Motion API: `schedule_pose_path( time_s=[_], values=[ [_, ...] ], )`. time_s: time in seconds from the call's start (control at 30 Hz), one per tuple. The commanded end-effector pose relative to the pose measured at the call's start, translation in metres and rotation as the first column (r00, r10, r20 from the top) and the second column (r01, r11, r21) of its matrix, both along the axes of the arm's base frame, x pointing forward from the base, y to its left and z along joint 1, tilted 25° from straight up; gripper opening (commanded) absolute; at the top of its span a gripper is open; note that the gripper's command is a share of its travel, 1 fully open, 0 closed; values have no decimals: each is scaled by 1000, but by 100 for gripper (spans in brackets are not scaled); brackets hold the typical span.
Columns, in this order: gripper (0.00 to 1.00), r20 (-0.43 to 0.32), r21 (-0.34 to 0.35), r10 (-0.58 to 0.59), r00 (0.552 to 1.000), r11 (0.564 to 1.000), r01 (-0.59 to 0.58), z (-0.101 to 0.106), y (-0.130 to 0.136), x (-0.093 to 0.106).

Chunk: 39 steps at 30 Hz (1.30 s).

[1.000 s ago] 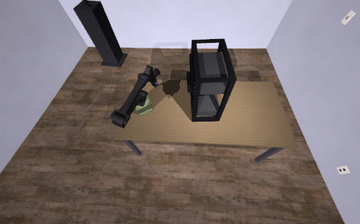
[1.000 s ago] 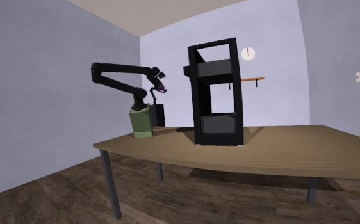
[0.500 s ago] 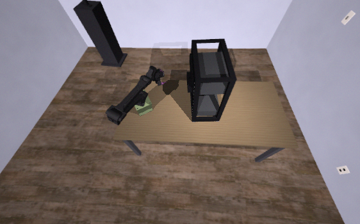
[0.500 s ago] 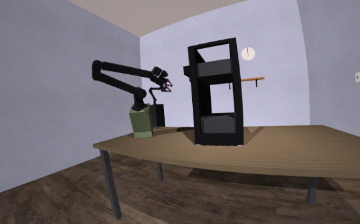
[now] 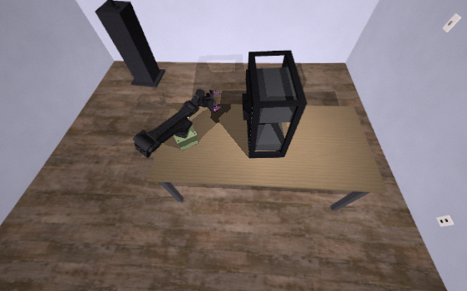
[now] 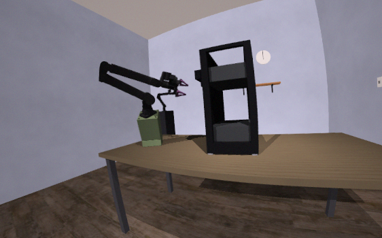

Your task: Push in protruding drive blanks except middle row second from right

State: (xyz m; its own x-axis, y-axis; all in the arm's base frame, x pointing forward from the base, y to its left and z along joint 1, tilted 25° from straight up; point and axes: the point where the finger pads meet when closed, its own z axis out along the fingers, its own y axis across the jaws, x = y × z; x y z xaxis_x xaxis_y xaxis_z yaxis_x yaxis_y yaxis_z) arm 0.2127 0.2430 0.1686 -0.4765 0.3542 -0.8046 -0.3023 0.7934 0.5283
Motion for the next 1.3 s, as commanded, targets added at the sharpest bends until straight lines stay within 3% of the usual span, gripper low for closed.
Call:
schedule_pose_path(
  time_s=[0.0, 0.03, 0.2, 0.53, 0.6, 0.97, 1.27],
  values=[
    [100, 0, 97, -47, 999, 994, 46, 1, -4, 7],
    [100, 0, 97, -47, 999, 994, 46, 1, -4, 7],
    [100, 25, 240, -115, 993, 965, 106, 18, -15, 19],
    [100, 54, 470, -227, 972, 865, 176, 46, -40, 34],
    [100, 54, 470, -227, 972, 865, 176, 46, -40, 34],
    [100, 66, 622, -303, 951, 758, 198, 66, -64, 40],
    [100, 69, 670, -328, 942, 715, 199, 73, -74, 41]
  ],
)
